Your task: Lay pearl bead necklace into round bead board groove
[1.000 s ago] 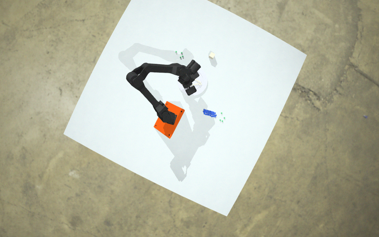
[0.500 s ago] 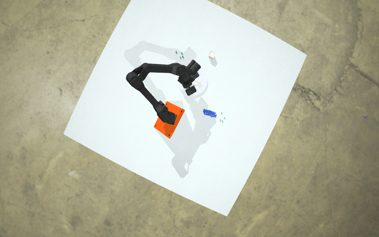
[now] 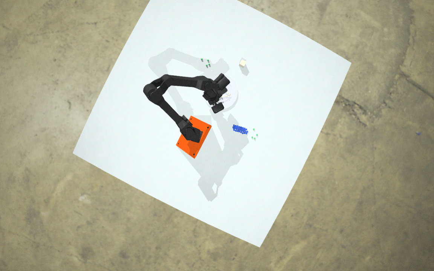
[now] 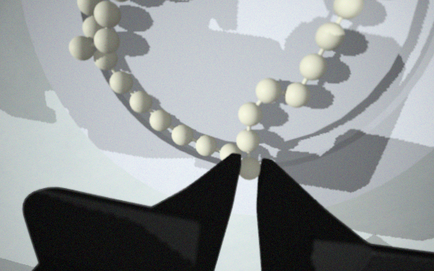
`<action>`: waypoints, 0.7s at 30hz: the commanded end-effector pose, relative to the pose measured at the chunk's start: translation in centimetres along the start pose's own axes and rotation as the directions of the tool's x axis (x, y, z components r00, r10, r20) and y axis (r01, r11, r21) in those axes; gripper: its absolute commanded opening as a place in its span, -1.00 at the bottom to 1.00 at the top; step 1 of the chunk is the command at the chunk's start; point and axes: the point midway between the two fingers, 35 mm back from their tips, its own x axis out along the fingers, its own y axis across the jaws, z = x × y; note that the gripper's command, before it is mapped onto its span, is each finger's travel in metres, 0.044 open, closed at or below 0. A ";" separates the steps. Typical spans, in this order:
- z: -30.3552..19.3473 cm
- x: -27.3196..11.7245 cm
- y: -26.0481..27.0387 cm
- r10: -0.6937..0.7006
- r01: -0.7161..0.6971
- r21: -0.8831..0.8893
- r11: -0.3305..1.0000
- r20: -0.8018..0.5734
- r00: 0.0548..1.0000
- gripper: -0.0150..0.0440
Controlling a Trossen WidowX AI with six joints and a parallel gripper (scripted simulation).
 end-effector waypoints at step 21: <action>0.0 0.2 -0.1 0.001 -0.001 -0.006 1.000 0.009 1.000 0.67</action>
